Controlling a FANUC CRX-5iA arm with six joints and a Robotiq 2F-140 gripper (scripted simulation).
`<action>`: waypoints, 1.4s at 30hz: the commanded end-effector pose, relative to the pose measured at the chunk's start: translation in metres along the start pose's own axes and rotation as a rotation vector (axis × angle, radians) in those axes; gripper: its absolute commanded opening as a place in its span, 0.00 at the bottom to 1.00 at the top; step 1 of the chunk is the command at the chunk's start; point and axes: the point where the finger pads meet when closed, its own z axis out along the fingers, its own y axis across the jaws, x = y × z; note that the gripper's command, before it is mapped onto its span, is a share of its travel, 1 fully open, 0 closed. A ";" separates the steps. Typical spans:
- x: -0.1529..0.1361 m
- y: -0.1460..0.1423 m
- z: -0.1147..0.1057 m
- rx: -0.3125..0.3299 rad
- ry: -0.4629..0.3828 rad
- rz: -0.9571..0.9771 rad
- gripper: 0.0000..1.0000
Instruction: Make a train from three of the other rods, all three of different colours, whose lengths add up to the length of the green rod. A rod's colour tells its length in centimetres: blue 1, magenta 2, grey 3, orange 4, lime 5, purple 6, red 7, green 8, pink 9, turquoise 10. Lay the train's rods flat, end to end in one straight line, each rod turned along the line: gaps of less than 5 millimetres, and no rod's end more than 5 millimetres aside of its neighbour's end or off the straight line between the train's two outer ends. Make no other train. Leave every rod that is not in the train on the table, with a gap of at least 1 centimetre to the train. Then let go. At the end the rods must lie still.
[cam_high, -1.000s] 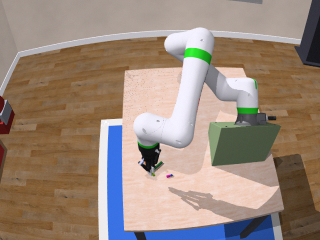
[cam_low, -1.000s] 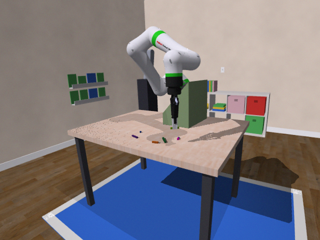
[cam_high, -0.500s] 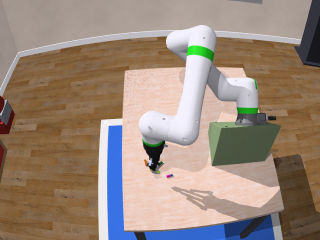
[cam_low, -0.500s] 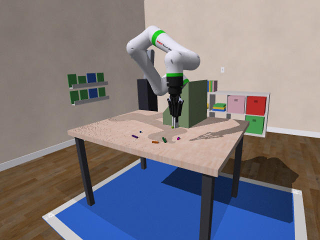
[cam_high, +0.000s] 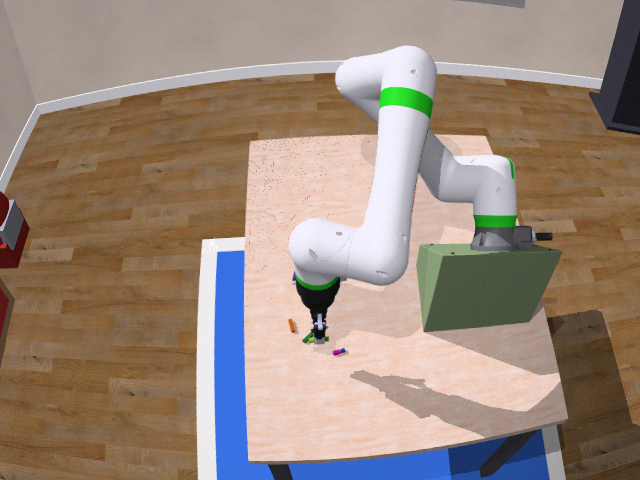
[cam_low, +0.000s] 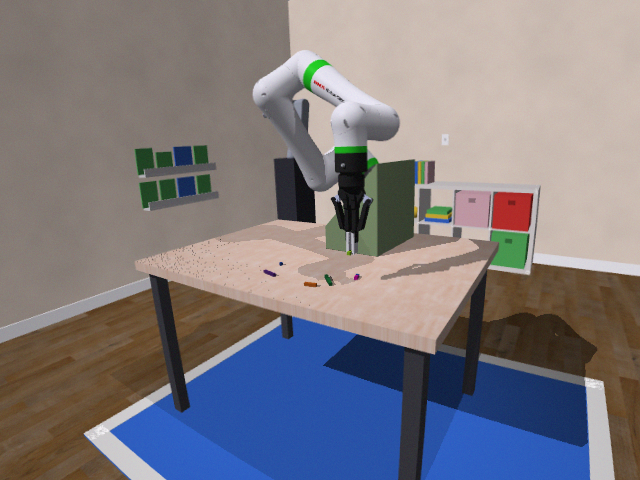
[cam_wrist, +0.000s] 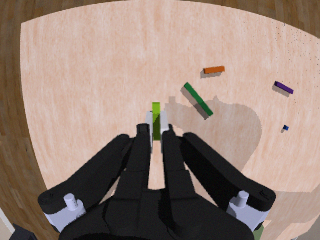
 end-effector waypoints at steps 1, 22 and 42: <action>-0.008 0.003 0.000 0.005 -0.008 -0.167 0.03; -0.011 0.004 0.002 0.006 -0.008 -0.226 0.03; -0.011 0.004 0.069 0.006 -0.008 -0.226 0.03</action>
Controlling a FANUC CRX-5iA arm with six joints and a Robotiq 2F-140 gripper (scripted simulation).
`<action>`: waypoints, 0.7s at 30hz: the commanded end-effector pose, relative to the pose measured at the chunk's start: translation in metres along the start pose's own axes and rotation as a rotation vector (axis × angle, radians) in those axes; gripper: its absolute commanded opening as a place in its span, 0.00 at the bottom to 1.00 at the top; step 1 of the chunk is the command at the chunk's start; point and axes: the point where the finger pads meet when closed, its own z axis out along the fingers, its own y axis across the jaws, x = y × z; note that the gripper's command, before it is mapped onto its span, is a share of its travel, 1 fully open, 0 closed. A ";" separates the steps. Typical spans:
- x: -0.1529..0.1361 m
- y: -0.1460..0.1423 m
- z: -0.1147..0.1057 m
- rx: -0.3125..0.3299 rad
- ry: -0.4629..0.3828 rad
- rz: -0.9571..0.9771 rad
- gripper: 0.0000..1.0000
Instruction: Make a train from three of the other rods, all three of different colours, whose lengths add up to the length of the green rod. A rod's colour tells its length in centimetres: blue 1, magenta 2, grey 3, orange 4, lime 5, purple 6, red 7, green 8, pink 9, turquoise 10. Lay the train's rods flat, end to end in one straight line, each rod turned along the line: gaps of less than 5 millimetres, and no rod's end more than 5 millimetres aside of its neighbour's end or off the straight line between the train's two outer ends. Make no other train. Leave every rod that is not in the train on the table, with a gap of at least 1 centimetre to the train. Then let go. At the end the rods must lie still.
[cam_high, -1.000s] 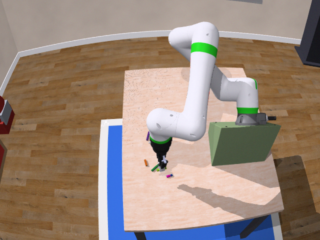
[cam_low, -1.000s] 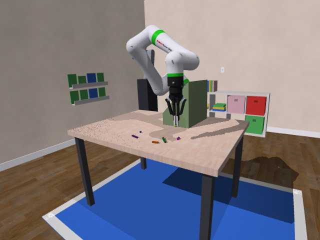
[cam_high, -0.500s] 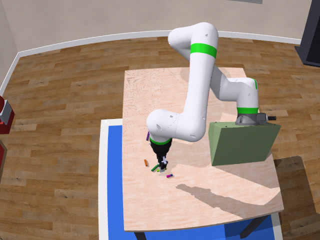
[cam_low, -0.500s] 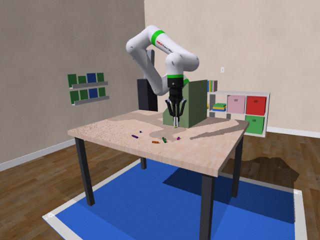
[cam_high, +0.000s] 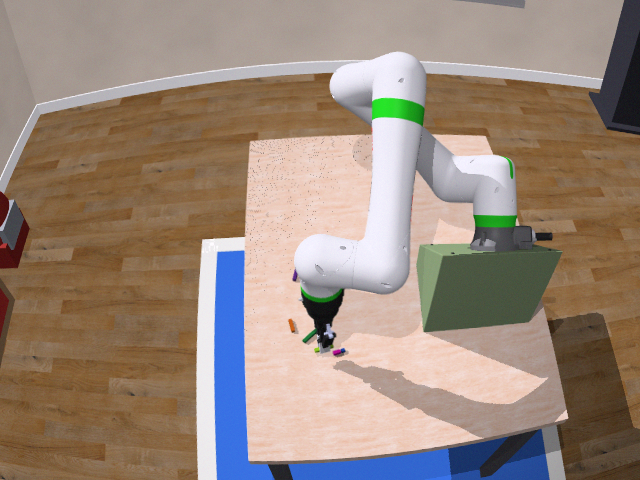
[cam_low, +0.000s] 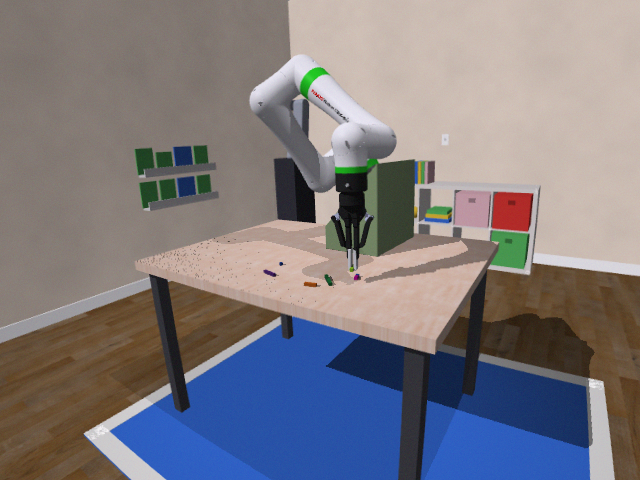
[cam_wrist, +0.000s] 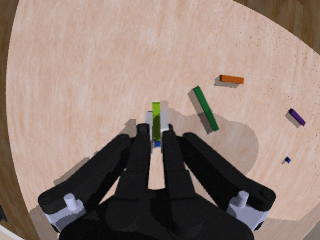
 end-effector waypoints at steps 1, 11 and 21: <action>0.001 0.000 0.017 -0.001 0.002 0.001 0.03; 0.001 0.000 0.032 -0.001 0.002 0.001 0.03; 0.001 0.000 0.033 -0.001 0.002 0.001 0.03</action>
